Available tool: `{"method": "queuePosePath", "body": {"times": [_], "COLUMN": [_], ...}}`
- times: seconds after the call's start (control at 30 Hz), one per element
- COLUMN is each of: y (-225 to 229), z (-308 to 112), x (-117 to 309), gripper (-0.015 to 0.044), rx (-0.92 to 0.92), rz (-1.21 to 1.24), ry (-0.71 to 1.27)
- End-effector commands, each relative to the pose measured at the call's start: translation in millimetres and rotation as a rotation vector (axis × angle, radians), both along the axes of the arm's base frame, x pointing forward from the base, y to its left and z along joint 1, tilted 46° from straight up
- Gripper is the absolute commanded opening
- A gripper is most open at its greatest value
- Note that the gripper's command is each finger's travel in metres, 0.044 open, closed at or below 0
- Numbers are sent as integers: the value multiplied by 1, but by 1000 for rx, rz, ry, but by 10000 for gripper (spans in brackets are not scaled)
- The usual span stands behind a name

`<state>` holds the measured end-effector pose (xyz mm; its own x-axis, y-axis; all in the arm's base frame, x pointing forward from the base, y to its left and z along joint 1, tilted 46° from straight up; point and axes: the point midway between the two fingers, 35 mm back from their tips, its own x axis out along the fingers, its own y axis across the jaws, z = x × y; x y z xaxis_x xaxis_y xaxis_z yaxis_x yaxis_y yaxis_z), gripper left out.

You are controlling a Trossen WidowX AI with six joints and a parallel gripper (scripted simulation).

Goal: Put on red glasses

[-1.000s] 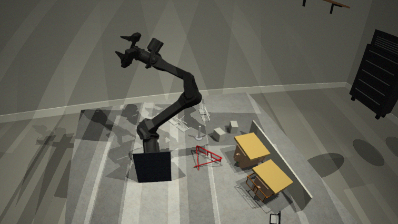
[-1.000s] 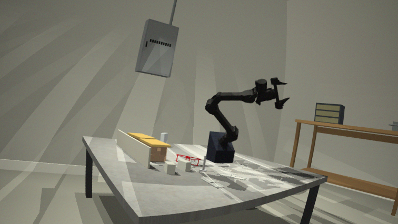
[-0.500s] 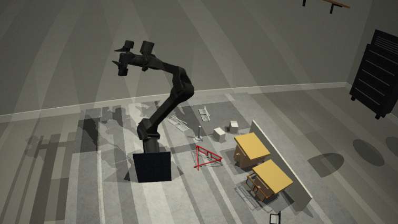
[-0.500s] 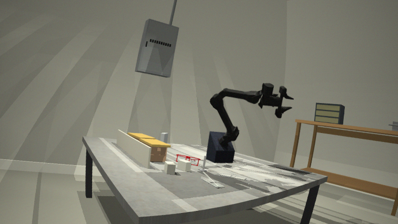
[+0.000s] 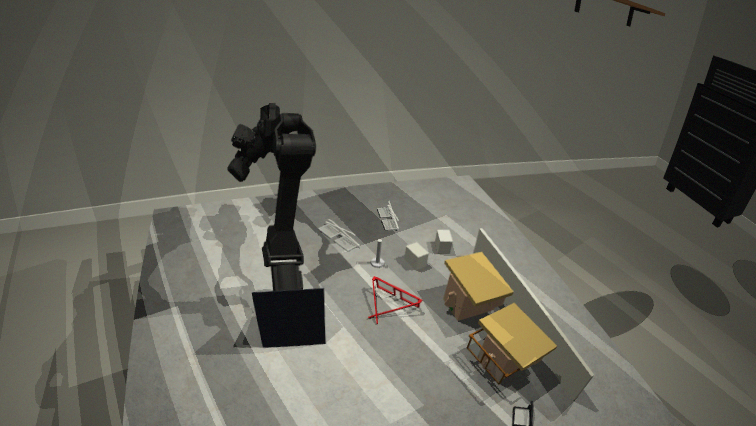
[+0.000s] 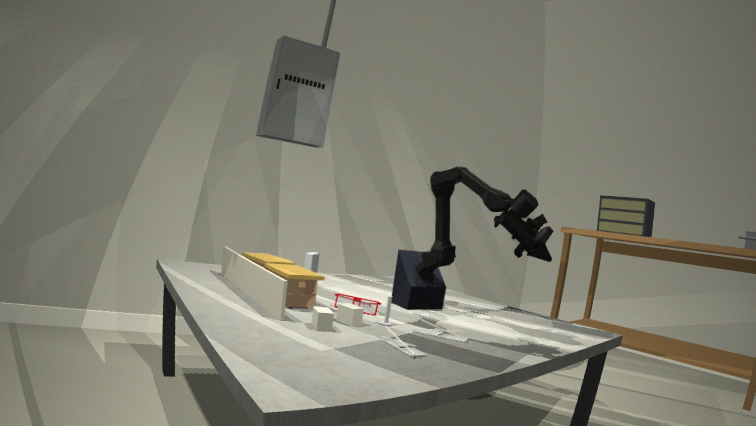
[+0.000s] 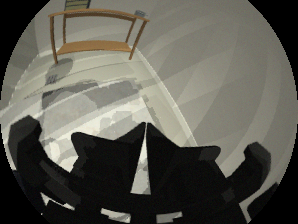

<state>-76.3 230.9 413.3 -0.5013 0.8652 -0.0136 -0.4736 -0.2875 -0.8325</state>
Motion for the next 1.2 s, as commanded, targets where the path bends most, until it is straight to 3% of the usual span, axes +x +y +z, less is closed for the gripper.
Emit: {"method": "queuePosePath", "body": {"times": [0.0,0.23,0.47,0.7,0.9,1.17], "y": [34,46,28,-15,-62,-65], "z": [-45,-96,-145,-191,-224,-225], "x": [54,132,206,266,300,301], "gripper": [0,0,0,0,0,0], "rx": [-309,-594,-774,-814,-722,-714], "rz": [-215,-525,-836,-1110,-1264,-1270], "ry": [277,722,1268,1906,2484,2515]}}
